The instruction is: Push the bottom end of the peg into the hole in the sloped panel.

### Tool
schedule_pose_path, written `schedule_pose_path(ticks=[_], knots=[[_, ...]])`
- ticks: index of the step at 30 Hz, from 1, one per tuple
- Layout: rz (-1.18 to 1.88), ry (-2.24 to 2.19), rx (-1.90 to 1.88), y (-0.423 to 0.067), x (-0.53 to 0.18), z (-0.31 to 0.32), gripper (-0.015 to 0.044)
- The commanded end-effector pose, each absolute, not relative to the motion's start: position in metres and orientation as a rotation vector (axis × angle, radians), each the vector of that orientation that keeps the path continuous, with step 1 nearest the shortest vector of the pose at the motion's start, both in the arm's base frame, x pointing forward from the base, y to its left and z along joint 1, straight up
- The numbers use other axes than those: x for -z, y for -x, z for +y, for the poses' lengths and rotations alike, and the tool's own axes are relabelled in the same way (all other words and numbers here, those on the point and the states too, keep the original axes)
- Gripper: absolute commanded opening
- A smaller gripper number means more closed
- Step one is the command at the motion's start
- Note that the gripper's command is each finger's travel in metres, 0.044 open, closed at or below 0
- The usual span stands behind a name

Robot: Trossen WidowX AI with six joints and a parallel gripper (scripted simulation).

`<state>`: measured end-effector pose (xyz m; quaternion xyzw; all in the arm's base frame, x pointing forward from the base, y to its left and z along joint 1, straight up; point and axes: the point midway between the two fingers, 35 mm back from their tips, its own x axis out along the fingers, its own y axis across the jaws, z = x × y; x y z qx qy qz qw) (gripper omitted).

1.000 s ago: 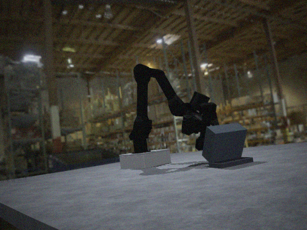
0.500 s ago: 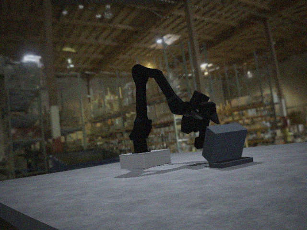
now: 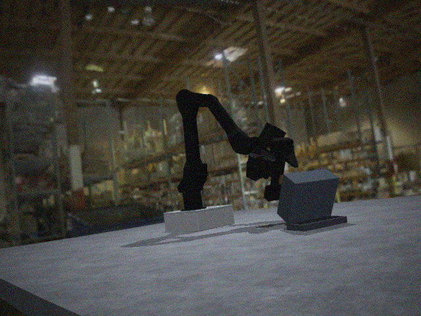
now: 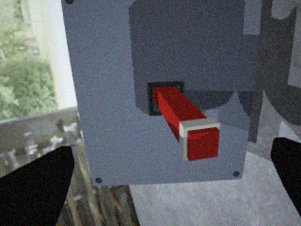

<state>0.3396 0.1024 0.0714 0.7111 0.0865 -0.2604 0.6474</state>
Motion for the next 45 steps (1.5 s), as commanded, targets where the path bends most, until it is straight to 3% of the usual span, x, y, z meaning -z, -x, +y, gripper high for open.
schedule_pose_path(ticks=[1, 45], knots=[[0.191, -1.625, 0.592, -0.335, -0.076, 0.104, 0.044], [0.2, -1.613, 0.593, -0.286, -0.098, 0.122, 0.044]])
